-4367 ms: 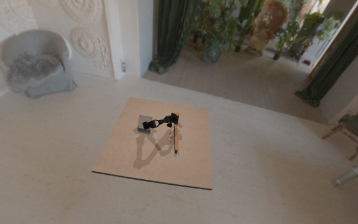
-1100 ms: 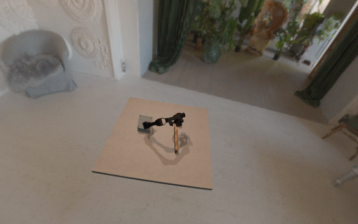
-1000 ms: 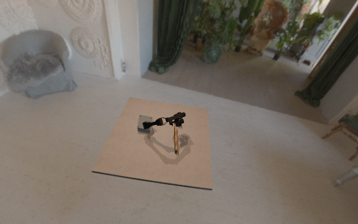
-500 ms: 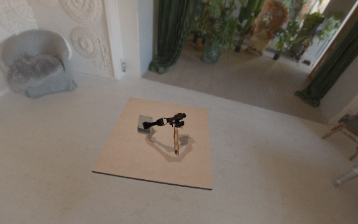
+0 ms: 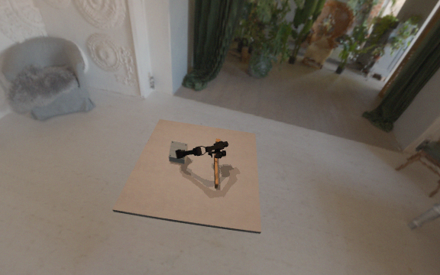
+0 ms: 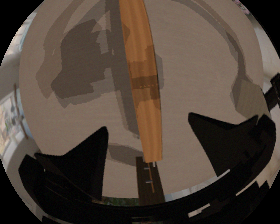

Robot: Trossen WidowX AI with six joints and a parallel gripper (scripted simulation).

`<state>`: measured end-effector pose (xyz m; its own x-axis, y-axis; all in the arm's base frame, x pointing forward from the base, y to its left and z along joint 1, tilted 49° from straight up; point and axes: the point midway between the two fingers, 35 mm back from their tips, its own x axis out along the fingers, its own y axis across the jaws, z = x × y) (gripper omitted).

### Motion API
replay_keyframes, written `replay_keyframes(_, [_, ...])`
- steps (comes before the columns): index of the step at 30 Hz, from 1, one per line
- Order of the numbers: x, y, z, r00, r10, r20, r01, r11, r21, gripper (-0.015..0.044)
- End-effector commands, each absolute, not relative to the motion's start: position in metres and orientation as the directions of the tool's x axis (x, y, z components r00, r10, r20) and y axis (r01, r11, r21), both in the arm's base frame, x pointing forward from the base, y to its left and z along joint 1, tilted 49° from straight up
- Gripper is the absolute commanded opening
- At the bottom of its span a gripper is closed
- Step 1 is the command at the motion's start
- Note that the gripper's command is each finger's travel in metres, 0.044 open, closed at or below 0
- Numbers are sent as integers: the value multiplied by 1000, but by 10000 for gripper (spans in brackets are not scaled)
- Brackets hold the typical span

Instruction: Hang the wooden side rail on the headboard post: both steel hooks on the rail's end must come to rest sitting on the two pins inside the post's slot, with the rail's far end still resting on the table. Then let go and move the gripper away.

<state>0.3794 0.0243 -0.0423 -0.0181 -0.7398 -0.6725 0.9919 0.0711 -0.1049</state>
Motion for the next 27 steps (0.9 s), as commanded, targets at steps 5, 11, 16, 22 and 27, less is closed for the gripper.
replay_keyframes(5, [379, 14, -52, -20, -743, -669, 991, 76, -114, 440])
replay_keyframes(11, [379, 7, -58, -20, -743, -669, 991, 76, -114, 440])
replay_keyframes(16, [379, 1, -64, -20, -743, -669, 991, 76, -114, 440])
replay_keyframes(22, [378, -6, -70, -20, -743, -669, 991, 75, -114, 440])
replay_keyframes(27, [378, -12, -75, -20, -744, -668, 991, 75, -114, 440])
